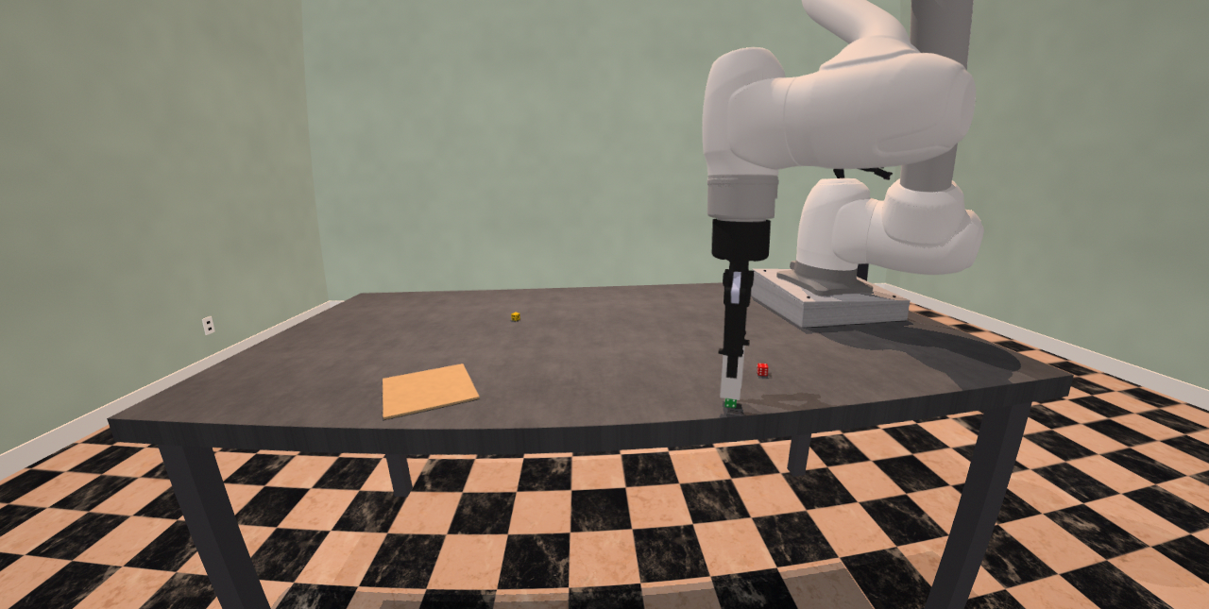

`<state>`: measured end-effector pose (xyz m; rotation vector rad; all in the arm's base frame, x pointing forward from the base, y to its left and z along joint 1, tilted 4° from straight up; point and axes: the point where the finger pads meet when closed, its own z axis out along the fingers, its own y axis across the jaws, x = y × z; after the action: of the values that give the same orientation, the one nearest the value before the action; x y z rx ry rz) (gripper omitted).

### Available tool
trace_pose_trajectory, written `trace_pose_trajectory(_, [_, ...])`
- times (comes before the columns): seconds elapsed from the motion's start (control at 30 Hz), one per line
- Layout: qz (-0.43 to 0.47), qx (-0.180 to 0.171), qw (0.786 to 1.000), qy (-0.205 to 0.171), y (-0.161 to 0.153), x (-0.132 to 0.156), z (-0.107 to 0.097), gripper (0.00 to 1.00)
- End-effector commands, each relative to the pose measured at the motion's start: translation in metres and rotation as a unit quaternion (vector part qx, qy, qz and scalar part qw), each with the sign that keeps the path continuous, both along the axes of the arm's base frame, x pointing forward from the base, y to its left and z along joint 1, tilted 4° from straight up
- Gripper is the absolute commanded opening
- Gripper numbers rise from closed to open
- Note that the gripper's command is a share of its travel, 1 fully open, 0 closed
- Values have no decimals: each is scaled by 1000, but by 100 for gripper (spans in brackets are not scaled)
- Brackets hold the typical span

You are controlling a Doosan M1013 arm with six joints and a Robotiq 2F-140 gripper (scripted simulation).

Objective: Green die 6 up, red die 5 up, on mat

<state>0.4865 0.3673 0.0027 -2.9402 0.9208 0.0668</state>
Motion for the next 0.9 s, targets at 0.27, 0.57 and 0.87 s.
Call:
trace_pose_trajectory(0.27, [-1, 2, 1000, 1, 2, -3, -15, 27])
trace_pose_trajectory(0.57, [-1, 2, 1000, 1, 3, -3, -19, 27])
trace_pose_trajectory(0.87, [-1, 2, 1000, 1, 3, -3, -19, 27])
